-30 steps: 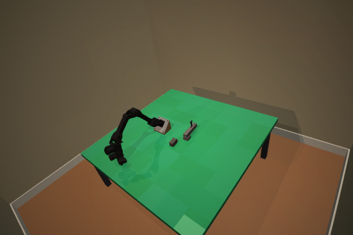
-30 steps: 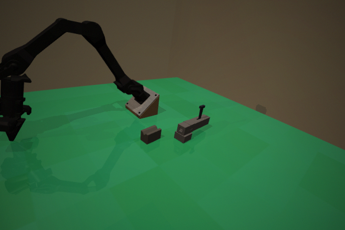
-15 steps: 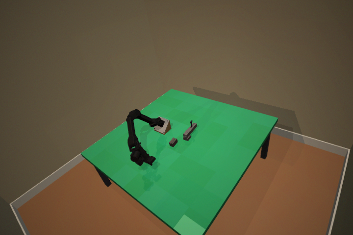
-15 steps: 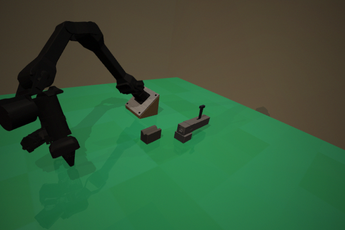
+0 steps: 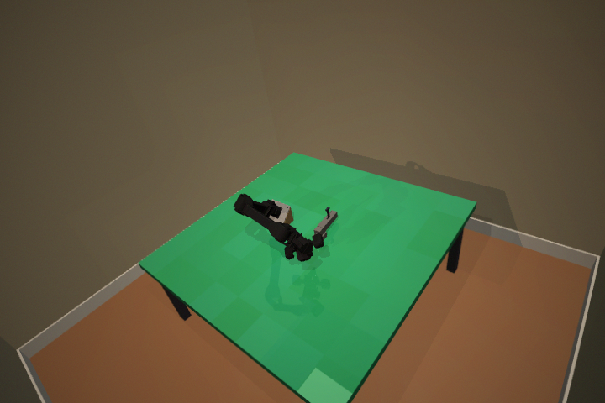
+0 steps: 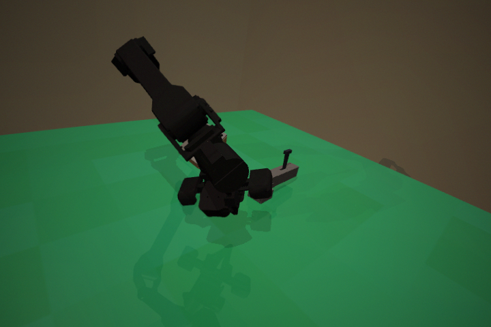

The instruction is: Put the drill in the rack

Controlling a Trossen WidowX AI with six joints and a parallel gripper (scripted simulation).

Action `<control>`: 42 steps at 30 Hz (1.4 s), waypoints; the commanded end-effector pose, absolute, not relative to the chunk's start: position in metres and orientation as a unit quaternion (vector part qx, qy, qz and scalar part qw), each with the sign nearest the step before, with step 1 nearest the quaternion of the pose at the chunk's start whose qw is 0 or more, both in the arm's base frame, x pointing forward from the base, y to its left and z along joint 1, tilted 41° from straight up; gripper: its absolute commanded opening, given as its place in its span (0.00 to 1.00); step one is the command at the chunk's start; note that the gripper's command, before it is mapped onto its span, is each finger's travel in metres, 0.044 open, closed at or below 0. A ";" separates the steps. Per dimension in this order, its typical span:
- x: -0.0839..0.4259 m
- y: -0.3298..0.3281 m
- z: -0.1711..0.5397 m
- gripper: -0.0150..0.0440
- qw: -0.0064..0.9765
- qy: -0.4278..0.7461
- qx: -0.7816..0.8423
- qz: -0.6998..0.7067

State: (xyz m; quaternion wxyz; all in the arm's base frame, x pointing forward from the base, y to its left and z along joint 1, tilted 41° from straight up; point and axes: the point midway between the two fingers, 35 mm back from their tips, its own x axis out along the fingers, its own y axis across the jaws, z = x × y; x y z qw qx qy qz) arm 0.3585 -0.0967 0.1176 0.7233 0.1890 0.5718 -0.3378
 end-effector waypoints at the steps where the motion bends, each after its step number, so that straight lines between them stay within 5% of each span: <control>1: 0.361 -0.057 0.100 0.25 0.718 0.610 0.126 -0.310; 19: 0.280 0.153 0.012 0.25 0.662 0.669 -0.274 -0.197; 42: 0.277 0.148 -0.003 0.25 0.661 0.665 -0.290 -0.193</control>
